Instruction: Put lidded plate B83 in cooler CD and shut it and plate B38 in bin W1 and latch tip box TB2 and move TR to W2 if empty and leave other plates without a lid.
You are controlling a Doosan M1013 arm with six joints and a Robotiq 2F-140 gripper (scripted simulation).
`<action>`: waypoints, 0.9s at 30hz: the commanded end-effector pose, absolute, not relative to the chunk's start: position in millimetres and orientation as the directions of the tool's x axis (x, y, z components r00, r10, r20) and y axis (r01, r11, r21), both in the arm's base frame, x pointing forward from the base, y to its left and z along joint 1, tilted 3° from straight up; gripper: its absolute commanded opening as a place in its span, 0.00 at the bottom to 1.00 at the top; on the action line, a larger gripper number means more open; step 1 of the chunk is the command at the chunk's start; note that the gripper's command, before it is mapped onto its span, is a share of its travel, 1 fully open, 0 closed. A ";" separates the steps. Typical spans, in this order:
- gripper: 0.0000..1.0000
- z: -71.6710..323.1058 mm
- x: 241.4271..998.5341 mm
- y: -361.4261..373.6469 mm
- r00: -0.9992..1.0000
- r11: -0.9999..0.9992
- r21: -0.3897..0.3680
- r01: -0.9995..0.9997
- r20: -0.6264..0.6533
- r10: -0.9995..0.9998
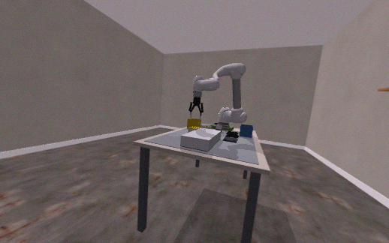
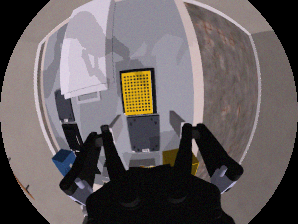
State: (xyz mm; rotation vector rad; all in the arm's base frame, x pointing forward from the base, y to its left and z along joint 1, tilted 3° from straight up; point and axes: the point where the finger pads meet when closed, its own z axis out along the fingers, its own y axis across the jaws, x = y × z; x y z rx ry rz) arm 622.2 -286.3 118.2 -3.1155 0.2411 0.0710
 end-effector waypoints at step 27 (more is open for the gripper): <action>0.66 109.9 670.1 -274.3 0.987 -0.988 -0.012 -0.154 -0.047 -0.154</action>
